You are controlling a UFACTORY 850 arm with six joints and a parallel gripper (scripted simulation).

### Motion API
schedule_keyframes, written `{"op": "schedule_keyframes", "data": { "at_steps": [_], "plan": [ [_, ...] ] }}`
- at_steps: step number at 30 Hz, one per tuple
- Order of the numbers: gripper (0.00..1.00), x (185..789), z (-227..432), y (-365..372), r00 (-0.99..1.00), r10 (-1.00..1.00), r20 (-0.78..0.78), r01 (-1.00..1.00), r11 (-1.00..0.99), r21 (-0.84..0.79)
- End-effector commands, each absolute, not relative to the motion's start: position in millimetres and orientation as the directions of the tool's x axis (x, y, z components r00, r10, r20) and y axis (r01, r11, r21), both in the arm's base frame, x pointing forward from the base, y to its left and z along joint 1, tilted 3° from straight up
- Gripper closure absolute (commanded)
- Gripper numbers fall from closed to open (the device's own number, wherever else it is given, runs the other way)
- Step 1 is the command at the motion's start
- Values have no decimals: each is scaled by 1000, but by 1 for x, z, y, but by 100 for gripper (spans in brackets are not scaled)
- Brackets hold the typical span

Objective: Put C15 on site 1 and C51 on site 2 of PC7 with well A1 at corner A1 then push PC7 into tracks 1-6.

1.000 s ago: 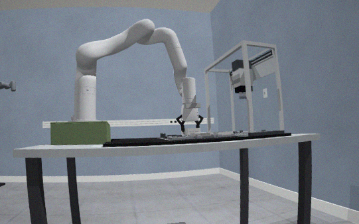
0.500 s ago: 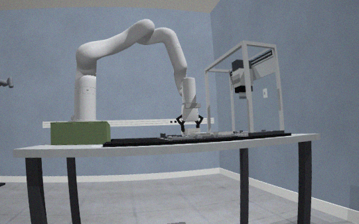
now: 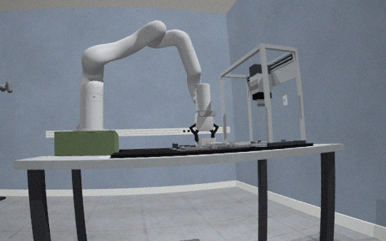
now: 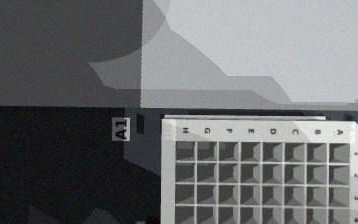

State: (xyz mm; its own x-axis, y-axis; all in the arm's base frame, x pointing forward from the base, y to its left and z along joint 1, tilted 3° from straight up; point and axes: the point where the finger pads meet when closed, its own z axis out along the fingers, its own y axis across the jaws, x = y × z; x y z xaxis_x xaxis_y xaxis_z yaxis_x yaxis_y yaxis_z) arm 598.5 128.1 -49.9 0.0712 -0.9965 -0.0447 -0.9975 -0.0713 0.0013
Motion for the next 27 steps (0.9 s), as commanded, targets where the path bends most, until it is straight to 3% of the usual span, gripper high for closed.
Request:
{"op": "schedule_keyframes", "data": {
  "at_steps": [1,27],
  "plan": [
    [0,600,-49,128,71,-996,-45,-997,-71,-1],
    [0,600,-34,128,71,-996,-45,-997,-71,-1]
  ]
}}
